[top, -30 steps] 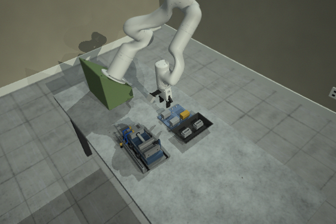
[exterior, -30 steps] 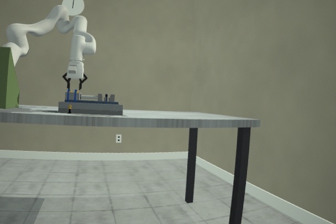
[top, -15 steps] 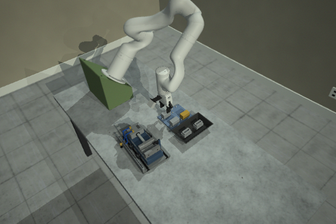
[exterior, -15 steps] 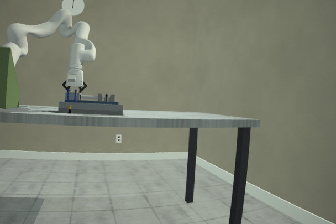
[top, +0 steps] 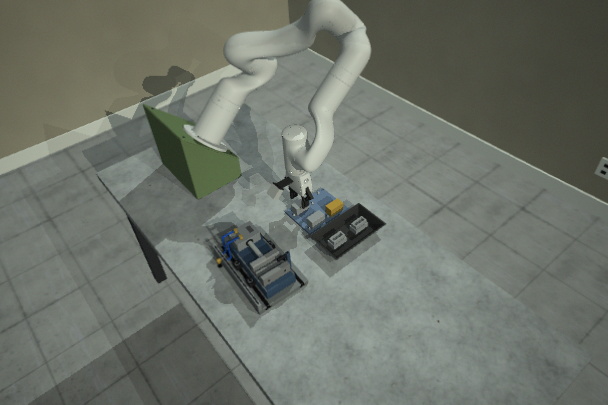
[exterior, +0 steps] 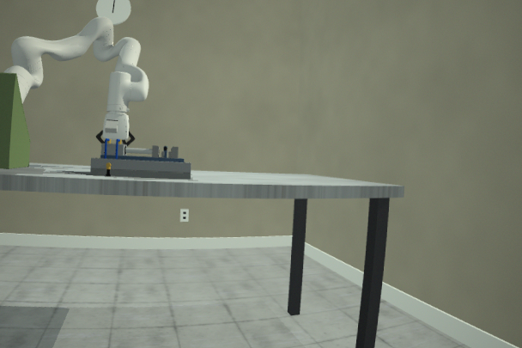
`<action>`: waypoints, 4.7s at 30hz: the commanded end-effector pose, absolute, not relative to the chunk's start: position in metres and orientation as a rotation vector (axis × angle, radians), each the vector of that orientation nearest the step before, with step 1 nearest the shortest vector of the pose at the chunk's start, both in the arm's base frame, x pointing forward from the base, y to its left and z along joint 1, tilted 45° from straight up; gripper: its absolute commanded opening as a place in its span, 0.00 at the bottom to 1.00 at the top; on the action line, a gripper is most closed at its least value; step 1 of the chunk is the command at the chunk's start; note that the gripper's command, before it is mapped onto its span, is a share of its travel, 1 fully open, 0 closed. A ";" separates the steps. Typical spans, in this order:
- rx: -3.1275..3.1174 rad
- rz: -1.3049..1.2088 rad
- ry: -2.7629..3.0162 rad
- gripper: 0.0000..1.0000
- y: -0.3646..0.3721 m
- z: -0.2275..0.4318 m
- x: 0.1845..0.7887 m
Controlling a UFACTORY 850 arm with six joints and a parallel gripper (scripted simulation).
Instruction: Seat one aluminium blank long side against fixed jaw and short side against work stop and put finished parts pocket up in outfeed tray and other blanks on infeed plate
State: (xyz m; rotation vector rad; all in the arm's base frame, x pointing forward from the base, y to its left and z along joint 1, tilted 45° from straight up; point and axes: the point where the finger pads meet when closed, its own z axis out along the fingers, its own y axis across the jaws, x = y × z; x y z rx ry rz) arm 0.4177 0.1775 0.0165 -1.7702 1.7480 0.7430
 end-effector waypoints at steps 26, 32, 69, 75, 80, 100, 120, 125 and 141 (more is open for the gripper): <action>-1.770 0.742 1.748 0.69 0.178 0.016 0.419; -1.770 0.742 1.748 0.69 0.178 0.016 0.419; -1.770 0.742 1.748 0.69 0.181 0.013 0.419; -1.770 0.742 1.748 0.69 0.184 0.010 0.419; -1.770 0.742 1.748 0.69 0.185 0.009 0.419; -1.770 0.742 1.748 0.69 0.190 0.005 0.419; -1.770 0.742 1.748 0.69 0.190 0.004 0.419; -1.770 0.742 1.748 0.00 0.190 0.004 0.419; -1.770 0.742 1.748 0.00 0.190 0.004 0.419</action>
